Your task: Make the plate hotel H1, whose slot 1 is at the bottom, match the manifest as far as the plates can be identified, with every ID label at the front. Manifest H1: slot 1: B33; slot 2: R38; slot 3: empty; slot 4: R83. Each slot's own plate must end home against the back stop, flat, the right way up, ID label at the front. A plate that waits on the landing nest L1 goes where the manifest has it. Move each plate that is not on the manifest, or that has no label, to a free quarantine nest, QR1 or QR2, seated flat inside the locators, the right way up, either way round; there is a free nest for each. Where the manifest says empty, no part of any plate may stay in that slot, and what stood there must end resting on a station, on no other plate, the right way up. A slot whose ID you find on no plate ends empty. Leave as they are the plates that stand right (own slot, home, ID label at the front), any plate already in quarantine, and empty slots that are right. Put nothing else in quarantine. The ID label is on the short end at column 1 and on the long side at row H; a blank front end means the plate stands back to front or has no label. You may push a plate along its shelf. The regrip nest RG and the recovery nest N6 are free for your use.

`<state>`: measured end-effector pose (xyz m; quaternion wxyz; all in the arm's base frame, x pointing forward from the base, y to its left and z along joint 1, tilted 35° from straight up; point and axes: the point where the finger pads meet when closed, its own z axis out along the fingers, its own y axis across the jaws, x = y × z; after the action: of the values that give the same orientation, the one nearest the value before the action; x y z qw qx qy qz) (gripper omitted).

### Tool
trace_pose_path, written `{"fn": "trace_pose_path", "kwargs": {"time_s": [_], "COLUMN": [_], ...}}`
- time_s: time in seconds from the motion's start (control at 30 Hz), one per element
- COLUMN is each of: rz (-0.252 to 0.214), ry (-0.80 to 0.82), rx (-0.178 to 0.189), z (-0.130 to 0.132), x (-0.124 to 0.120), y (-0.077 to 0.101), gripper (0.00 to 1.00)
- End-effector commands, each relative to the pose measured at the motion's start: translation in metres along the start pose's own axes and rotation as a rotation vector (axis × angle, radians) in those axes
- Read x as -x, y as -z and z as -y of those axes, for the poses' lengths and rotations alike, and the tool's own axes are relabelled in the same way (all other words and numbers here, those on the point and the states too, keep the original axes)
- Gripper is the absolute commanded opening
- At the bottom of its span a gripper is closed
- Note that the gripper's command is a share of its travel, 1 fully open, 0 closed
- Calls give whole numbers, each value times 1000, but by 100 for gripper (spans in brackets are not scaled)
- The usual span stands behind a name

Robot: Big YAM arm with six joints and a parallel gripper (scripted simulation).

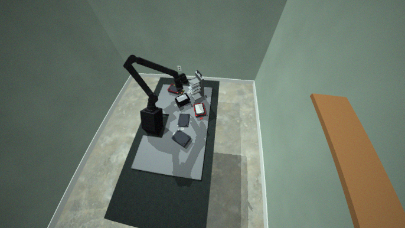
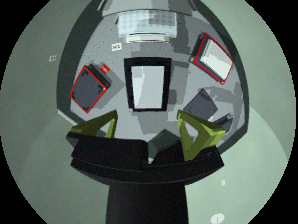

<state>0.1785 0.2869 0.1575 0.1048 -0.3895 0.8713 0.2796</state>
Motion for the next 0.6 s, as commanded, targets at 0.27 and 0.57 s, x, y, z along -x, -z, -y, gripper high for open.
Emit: {"fn": "trace_pose_path", "kwargs": {"time_s": [0.27,0.57], "rz": [62,63], "ry": [32,33], "rx": [-7,-9], "z": [-5,-5], "x": [23,22], "y": [51,71], "gripper": [100,100]}}
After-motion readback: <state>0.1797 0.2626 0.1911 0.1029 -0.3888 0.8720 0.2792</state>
